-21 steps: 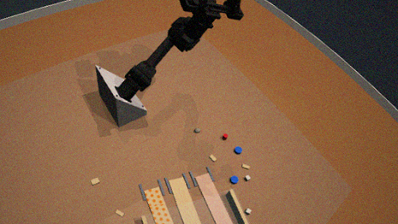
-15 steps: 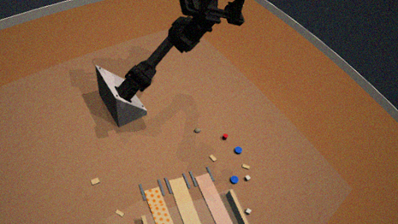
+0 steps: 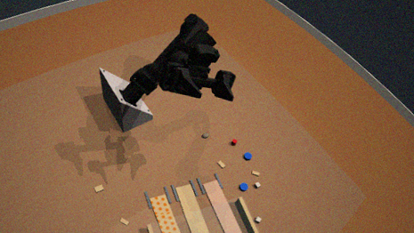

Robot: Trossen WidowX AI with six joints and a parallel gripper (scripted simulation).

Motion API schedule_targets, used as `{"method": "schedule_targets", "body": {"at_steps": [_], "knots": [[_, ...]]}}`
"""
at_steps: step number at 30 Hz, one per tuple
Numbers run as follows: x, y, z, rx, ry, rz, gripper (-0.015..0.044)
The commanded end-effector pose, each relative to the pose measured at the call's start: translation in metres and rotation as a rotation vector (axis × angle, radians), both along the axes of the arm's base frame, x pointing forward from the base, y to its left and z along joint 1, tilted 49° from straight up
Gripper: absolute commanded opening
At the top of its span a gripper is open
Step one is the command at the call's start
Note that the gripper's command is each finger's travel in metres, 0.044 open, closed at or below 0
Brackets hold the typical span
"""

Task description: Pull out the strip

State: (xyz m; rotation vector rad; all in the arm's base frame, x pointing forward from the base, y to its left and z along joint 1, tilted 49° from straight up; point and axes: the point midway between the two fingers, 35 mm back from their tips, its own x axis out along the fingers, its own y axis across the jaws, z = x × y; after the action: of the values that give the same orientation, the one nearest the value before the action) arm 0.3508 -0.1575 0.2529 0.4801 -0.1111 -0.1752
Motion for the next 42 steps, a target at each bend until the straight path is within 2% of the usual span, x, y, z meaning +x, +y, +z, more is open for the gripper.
{"method": "schedule_targets", "body": {"at_steps": [1,7,12,35,42], "knots": [[0.008,0.032,-0.070,0.062,0.208,0.196,0.0400],[-0.006,0.085,-0.149,0.204,0.432,0.493,0.0400],[-0.031,0.125,-0.188,0.345,0.544,0.703,0.0400],[-0.033,0.127,-0.189,0.351,0.547,0.711,0.0400],[-0.002,0.142,-0.218,0.437,0.796,0.766,0.0216]]}}
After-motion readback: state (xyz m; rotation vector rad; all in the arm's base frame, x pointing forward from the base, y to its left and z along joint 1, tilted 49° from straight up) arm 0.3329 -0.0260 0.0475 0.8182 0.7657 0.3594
